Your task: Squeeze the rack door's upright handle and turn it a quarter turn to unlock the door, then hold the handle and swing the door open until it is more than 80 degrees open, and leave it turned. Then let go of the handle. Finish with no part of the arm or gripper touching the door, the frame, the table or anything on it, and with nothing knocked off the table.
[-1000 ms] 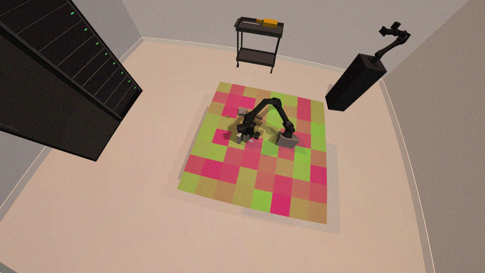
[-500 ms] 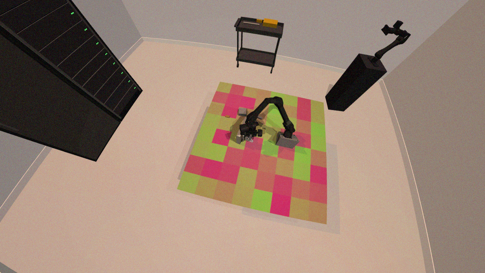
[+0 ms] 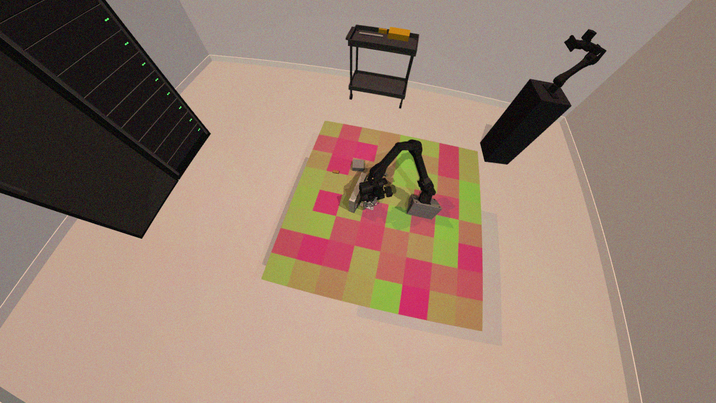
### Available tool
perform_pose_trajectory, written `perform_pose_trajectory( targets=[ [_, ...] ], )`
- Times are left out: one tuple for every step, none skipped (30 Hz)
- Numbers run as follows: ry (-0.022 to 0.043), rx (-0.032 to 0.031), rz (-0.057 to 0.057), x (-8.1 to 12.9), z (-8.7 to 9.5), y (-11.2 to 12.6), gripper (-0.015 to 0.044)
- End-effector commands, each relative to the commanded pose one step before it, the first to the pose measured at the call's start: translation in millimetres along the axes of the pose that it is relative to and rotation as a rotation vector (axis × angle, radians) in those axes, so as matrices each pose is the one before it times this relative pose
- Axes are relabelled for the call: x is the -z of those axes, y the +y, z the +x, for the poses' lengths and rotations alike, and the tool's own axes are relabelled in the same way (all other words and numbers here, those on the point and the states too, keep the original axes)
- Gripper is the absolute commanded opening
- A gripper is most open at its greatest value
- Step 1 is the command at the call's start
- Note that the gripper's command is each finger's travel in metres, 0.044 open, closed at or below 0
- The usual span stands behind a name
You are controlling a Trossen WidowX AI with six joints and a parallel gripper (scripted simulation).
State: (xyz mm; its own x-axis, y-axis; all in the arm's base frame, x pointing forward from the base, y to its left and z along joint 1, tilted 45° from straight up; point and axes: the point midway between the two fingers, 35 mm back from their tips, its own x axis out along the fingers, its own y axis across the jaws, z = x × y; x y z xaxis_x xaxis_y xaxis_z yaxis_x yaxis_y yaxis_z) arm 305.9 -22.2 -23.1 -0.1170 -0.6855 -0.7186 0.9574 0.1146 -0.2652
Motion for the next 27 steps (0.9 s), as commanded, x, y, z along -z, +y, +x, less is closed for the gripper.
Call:
perform_pose_trajectory(
  targets=[
    [-0.00433,0.00076,-0.0779,-2.61,0.87,-9.22,0.0011],
    [-0.00003,0.00011,-0.0185,-0.60,0.01,-2.41,0.0011],
    [-0.00003,0.00012,-0.0195,-0.57,0.03,-2.55,0.0011],
    [-0.00002,0.00012,-0.0195,-0.50,0.04,-2.56,0.0011],
    [-0.00002,0.00011,-0.0183,-0.61,0.00,-2.39,0.0011],
    [-0.00002,0.00011,-0.0183,-0.55,0.02,-2.41,0.0011],
    [-0.00002,0.00011,-0.0181,-0.48,0.03,-2.39,0.0011],
    [-0.00002,0.00011,-0.0180,-0.61,0.00,-2.34,0.0011],
    [-0.00002,0.00012,-0.0183,-0.56,0.02,-2.40,0.0011],
    [-0.00002,0.00012,-0.0181,-0.49,0.03,-2.39,0.0011],
    [-0.00002,0.00011,-0.0179,-0.61,0.00,-2.34,0.0011],
    [-0.00002,0.00012,-0.0181,-0.55,0.02,-2.38,0.0011],
    [-0.00002,0.00012,-0.0180,-0.49,0.03,-2.37,0.0011],
    [-0.00002,0.00011,-0.0179,-0.61,0.00,-2.34,0.0011],
    [-0.00002,0.00012,-0.0180,-0.55,0.02,-2.37,0.0011],
    [-0.00002,0.00012,-0.0180,-0.49,0.03,-2.37,0.0011],
    [-0.00002,0.00011,-0.0179,-0.62,0.00,-2.35,0.0011],
    [-0.00002,0.00012,-0.0180,-0.55,0.01,-2.37,0.0011],
    [-0.00002,0.00012,-0.0180,-0.49,0.03,-2.37,0.0011],
    [-0.00001,0.00009,-0.0154,-0.53,0.00,-2.02,0.0011],
    [-0.00002,0.00010,-0.0154,-0.49,0.01,-2.03,0.0011],
    [-0.00002,0.00010,-0.0154,-0.44,0.02,-2.03,0.0011],
    [-0.00001,0.00008,-0.0156,-0.54,0.00,-2.03,0.0011],
    [-0.00002,0.00009,-0.0161,-0.51,0.01,-2.10,0.0011],
    [-0.00002,0.00010,-0.0161,-0.45,0.02,-2.11,0.0011],
    [-0.00001,0.00009,-0.0157,-0.54,0.00,-2.06,0.0011],
    [-0.00001,0.00011,-0.0159,-0.50,0.01,-2.09,0.0011]
  ],
)
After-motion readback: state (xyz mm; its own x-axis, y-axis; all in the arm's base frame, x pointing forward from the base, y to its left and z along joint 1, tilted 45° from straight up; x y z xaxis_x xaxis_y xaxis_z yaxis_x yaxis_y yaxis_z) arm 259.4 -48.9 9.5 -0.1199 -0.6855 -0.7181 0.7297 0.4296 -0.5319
